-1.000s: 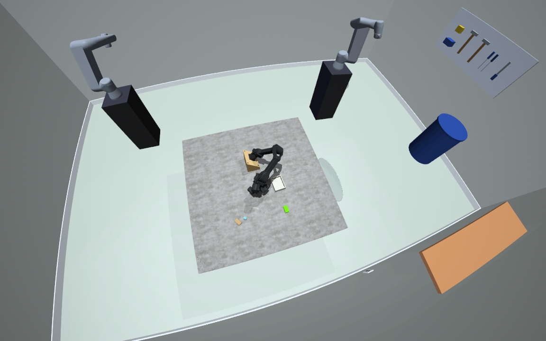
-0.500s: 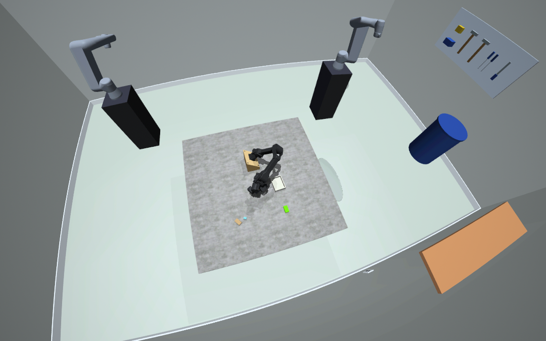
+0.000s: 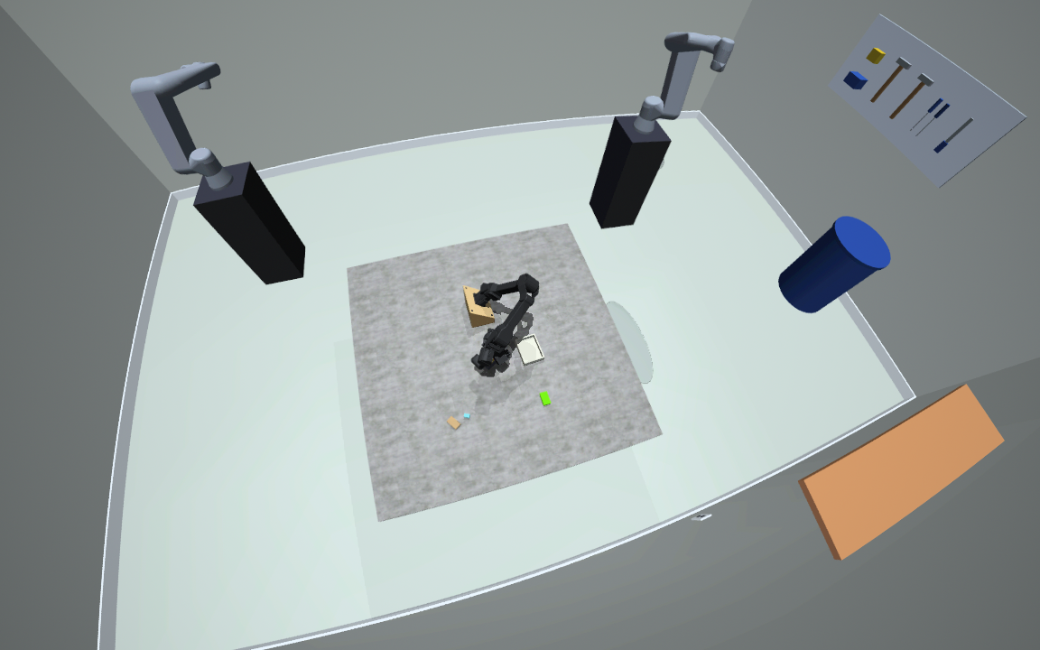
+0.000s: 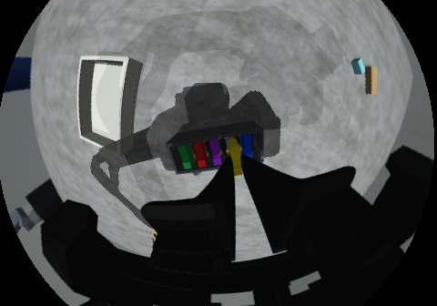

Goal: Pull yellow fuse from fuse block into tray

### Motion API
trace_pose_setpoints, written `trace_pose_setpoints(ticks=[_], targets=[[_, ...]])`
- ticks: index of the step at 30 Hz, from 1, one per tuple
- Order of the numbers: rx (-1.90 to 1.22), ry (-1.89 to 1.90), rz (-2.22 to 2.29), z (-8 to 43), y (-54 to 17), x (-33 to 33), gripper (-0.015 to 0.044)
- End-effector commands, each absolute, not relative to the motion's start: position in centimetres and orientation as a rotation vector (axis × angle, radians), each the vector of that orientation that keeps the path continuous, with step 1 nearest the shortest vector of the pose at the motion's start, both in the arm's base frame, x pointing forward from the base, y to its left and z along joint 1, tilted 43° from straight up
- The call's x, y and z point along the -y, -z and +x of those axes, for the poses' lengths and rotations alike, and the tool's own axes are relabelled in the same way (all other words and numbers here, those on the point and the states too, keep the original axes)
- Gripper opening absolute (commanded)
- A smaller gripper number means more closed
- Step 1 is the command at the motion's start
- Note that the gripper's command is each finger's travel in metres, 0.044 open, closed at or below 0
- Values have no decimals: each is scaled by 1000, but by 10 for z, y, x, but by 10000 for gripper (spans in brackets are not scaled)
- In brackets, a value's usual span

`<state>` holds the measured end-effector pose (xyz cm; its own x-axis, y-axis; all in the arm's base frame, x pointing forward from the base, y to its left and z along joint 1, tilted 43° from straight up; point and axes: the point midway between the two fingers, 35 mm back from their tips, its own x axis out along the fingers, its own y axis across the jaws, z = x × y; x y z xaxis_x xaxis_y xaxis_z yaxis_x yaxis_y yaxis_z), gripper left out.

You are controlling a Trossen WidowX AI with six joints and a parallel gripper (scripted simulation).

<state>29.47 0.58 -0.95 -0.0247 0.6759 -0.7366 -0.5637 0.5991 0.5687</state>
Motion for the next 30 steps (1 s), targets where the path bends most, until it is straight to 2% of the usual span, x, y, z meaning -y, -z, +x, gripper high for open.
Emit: trace_pose_setpoints(ticks=[1,30], targets=[[-1253,-993,104,295,8,-4,0],[-1253,-993,106,295,-9,12,0]])
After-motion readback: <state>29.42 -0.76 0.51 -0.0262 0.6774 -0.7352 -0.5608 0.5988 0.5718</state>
